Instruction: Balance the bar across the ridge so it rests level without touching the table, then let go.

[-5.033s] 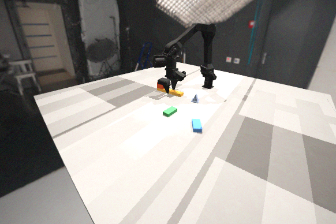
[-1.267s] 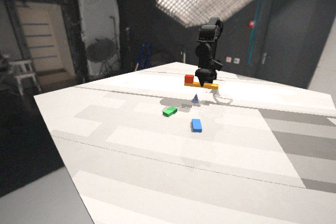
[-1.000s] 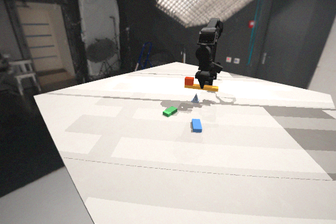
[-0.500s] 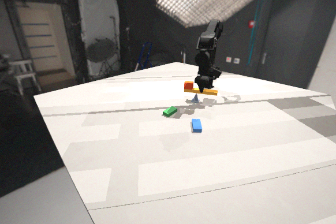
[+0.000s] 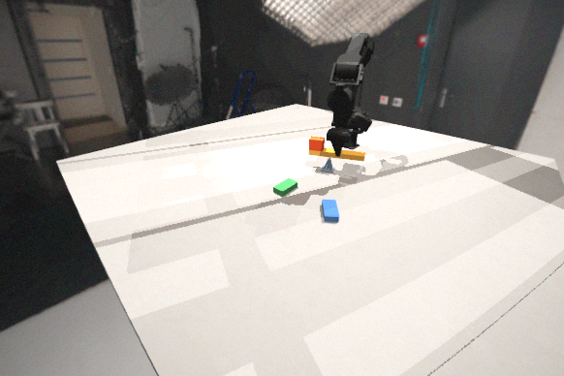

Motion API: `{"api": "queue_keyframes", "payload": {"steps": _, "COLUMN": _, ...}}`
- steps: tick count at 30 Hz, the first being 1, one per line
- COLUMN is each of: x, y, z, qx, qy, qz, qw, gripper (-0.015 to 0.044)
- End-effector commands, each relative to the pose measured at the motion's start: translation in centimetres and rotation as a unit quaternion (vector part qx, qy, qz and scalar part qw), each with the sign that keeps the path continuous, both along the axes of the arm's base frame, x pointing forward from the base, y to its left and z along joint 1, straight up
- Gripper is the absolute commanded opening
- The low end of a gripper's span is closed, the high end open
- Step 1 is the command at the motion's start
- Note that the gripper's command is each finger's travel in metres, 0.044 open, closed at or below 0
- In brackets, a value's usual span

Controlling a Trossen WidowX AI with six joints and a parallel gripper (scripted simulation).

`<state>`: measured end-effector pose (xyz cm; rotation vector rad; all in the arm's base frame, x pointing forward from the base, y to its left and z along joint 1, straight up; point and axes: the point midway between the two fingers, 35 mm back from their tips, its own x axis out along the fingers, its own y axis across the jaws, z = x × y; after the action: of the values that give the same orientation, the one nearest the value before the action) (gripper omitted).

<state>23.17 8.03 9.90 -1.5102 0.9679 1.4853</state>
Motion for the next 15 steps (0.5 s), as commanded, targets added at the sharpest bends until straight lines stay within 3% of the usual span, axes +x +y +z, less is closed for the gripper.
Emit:
{"api": "queue_keyframes", "payload": {"steps": 1, "x": 0.04, "y": -0.01, "z": -0.05, "qx": 0.000, "qy": 0.000, "qz": 0.001, "qw": 1.000, "gripper": 0.0000}}
{"api": "queue_keyframes", "payload": {"steps": 15, "x": 0.05, "y": -0.01, "z": -0.17, "qx": 0.000, "qy": 0.000, "qz": 0.001, "qw": 1.000, "gripper": 0.0000}}
